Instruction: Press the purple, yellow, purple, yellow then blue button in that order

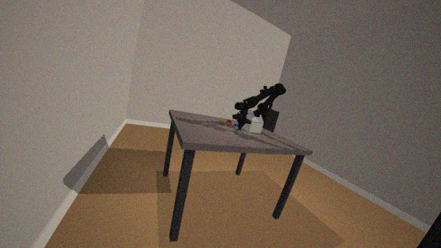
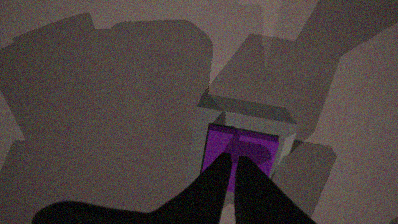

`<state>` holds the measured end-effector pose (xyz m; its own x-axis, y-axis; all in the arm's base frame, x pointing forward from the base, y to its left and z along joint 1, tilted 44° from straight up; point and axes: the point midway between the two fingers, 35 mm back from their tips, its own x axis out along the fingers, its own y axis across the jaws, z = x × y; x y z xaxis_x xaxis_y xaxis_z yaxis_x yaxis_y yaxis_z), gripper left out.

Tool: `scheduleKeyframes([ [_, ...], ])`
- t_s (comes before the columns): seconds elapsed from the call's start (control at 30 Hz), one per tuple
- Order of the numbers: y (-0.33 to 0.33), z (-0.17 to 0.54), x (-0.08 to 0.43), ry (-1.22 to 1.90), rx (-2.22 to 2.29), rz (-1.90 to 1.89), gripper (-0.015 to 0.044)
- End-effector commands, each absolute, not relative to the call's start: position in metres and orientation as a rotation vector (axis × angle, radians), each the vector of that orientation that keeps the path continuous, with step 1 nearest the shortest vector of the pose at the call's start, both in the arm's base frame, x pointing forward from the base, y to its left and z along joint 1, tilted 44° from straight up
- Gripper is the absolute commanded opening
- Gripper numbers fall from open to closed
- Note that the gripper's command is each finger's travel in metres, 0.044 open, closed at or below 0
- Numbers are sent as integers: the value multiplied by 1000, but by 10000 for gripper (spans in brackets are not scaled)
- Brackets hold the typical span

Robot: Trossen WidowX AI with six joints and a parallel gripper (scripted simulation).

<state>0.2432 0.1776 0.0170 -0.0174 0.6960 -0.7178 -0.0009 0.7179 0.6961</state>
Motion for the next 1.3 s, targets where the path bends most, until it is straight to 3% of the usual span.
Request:
scheduleKeyframes([
  [0.0,177,15,242,1509,598,599,20],
  [0.9,111,84,245,1509,595,596,20],
  [1.27,17,4,301,1511,570,561,20],
])
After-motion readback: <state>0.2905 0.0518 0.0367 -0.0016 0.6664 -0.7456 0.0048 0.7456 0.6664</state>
